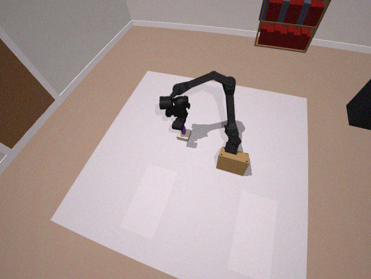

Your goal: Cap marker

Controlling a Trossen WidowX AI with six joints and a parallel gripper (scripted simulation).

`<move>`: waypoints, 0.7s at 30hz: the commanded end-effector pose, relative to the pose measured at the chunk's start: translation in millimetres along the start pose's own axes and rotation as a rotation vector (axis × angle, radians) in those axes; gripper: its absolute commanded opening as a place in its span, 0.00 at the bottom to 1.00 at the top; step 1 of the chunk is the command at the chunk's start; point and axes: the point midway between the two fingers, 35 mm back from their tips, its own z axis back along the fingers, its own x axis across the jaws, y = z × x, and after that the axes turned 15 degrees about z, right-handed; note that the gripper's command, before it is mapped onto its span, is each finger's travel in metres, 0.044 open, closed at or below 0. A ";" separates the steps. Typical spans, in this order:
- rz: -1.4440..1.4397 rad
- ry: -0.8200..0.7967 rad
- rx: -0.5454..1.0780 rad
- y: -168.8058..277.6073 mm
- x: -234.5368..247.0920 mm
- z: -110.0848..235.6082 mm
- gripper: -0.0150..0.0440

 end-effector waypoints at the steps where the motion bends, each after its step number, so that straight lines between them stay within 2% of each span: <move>1: -0.084 0.002 -0.001 0.6 0.1 -1.1 0.25; 21: -0.084 0.003 -0.001 0.6 -0.1 -16.0 0.25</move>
